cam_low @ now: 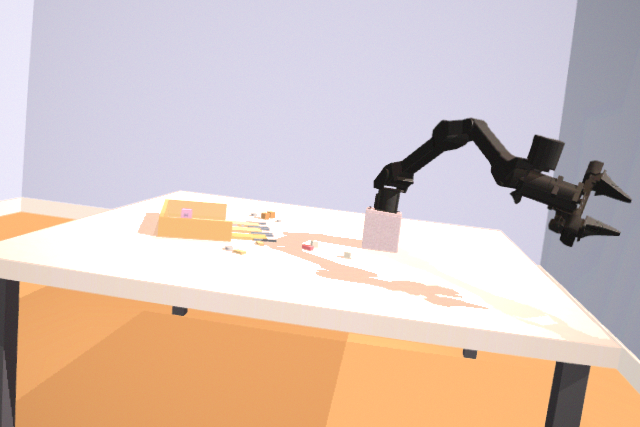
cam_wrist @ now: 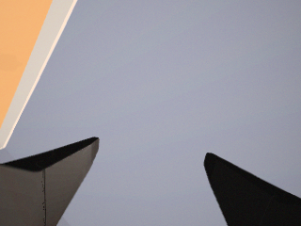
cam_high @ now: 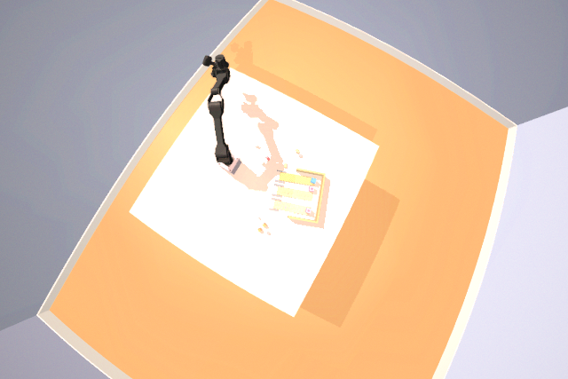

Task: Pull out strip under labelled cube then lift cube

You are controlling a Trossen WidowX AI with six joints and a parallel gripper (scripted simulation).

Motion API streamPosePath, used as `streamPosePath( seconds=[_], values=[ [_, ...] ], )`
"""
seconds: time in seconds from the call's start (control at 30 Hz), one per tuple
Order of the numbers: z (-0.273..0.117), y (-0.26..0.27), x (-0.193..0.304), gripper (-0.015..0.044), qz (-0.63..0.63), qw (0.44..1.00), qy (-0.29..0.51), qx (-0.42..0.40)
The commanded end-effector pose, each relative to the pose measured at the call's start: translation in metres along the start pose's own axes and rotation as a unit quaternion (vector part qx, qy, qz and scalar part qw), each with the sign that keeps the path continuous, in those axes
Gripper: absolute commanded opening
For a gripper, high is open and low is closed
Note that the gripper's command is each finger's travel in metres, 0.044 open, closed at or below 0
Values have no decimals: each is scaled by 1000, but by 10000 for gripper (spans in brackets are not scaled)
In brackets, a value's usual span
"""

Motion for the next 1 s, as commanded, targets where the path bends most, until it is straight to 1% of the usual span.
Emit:
streamPosePath(
  seconds=[0.0, 0.07, 0.17, 0.27, 0.47, 0.67, 0.83, 0.97],
  values=[
    [-2, 1, 2, 400, 3, 1000, 2, -2],
    [-18, 9, 16, 400, 29, 999, 19, -17],
    [-55, 26, 46, 400, 87, 993, 60, -49],
    [-84, 38, 64, 400, 129, 985, 92, -70],
    [-161, 62, 103, 400, 240, 947, 182, -109],
    [-243, 80, 127, 400, 342, 889, 276, -131],
    [-318, 92, 138, 400, 413, 827, 356, -139],
    [-379, 98, 138, 400, 464, 767, 422, -136]
  ],
)
Point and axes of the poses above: the point midway between the two fingers, 35 mm back from their tips, its own z axis out along the fingers, its own y axis across the jaws, x = y × z, the point moved 4 cm from there along -z, back along the fingers, and after that the axes turned 5 degrees about z, right-handed, at the moved point
